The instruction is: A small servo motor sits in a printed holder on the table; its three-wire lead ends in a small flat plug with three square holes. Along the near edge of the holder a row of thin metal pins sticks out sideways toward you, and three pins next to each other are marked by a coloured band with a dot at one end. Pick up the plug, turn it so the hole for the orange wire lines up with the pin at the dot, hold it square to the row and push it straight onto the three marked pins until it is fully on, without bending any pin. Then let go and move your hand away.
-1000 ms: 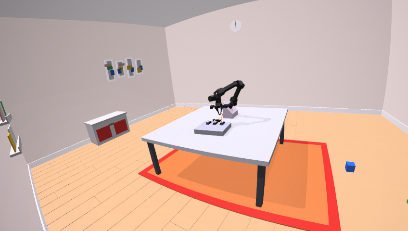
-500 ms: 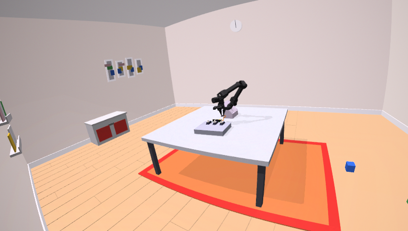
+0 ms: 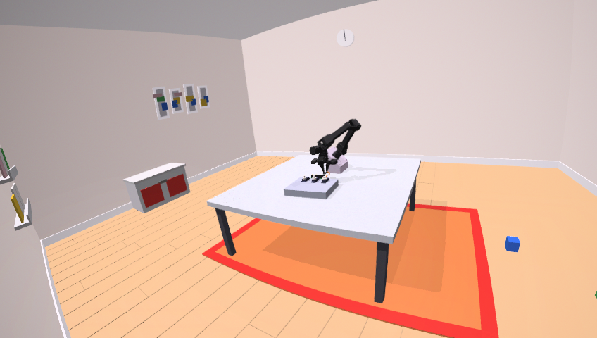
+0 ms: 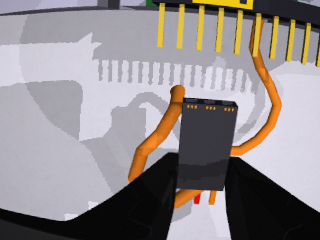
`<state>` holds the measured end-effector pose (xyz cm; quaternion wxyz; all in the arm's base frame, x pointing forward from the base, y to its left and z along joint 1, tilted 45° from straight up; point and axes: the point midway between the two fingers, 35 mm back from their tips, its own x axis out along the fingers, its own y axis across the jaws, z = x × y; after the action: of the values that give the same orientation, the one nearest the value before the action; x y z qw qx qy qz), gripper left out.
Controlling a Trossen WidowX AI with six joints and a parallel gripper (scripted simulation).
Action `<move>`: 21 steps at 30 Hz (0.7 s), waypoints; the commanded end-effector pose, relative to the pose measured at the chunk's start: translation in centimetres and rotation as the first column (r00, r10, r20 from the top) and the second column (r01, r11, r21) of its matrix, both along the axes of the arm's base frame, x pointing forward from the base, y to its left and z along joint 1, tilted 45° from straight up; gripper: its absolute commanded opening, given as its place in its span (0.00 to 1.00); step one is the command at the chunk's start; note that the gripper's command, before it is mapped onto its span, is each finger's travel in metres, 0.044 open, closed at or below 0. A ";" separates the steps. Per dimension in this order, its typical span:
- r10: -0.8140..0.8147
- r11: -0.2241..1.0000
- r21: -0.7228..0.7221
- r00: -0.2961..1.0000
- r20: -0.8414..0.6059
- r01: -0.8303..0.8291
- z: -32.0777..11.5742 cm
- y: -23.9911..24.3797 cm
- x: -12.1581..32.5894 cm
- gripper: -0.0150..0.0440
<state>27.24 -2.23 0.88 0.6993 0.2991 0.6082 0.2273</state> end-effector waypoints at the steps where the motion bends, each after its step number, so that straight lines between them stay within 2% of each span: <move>1: -0.003 1.000 0.007 1.000 -0.001 0.003 0.2 0.0 1.1 0.25; 21: -0.003 1.000 0.007 1.000 0.000 0.003 0.2 -0.3 2.3 0.25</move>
<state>29.21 -2.50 1.01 0.6995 0.2987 0.6079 0.2279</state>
